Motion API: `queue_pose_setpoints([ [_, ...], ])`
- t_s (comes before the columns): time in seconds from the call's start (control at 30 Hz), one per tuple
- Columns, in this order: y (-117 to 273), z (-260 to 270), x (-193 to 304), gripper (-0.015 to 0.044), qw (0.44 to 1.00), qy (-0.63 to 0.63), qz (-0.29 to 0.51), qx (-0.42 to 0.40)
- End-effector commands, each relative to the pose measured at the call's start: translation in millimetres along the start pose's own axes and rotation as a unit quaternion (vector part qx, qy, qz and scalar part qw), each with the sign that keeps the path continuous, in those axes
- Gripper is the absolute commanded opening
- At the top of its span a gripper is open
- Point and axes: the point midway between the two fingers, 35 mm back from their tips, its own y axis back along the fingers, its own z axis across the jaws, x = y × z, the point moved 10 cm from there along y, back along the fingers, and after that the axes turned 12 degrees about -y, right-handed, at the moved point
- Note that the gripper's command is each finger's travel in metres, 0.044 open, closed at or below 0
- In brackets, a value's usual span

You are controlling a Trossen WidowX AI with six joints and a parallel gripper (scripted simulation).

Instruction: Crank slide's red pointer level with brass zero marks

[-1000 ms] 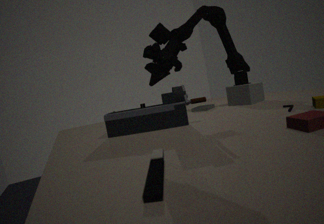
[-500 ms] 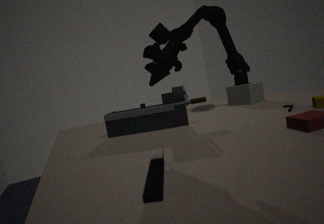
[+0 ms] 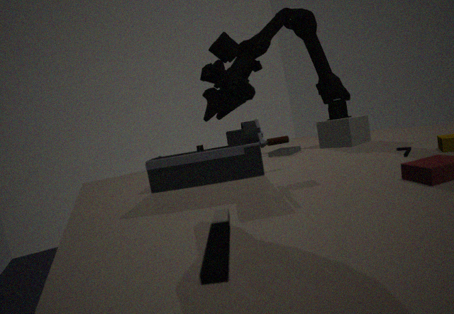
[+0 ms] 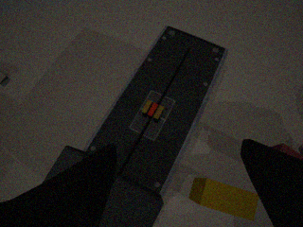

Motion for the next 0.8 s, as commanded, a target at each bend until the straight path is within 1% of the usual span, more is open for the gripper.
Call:
queue_pose_setpoints([
  [0.0, 0.0, 0.0, 0.0, 0.044, 1.0, 0.0, 0.0, 0.0],
  [0.57, 0.0, 0.0, 0.0, 0.0, 1.0, 0.0, 0.0, 0.0],
  [0.77, 0.0, 0.0, 0.0, 0.0, 1.0, 0.0, 0.0, 0.0],
])
